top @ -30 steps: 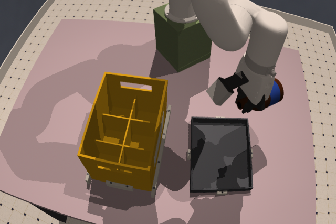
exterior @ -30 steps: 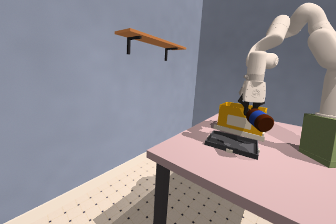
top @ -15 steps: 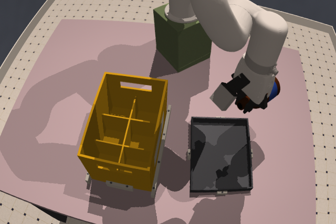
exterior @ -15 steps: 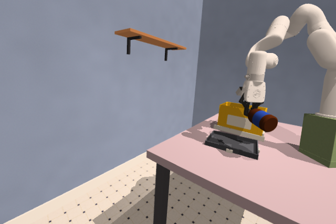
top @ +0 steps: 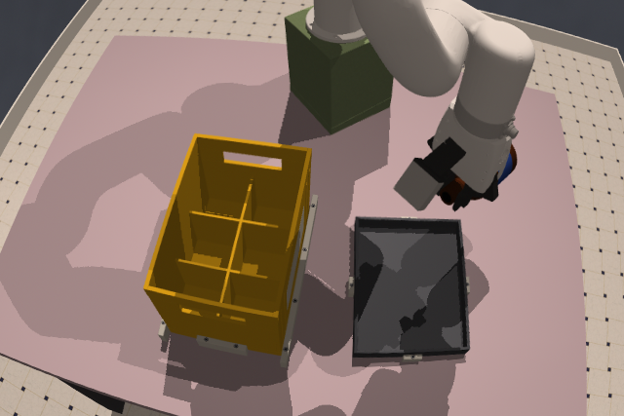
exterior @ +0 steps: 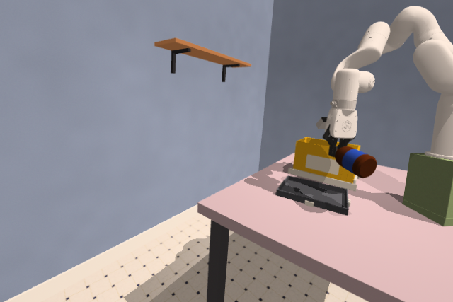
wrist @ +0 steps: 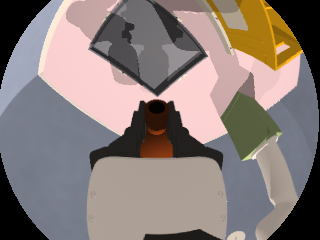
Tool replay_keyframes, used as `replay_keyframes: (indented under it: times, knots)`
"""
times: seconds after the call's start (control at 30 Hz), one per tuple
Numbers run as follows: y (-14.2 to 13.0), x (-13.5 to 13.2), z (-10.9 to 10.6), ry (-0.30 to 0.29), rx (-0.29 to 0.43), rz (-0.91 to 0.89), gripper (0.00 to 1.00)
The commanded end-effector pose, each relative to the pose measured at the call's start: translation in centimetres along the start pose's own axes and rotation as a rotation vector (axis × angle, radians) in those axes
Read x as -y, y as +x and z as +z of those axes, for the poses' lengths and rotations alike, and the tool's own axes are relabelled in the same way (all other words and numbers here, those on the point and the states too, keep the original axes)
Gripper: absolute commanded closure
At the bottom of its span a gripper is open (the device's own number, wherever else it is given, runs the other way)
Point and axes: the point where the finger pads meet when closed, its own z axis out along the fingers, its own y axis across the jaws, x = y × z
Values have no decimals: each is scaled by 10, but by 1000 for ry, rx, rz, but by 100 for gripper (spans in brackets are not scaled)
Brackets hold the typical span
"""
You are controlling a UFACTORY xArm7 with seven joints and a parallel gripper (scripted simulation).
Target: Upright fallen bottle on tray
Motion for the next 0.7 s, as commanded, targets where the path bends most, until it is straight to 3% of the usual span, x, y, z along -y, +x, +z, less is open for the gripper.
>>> replay_keyframes:
  times: [0.0,0.67]
  knots:
    - [0,1,-1,3,-1,-1,100]
    - [0,1,0,-2,-37,-2,100]
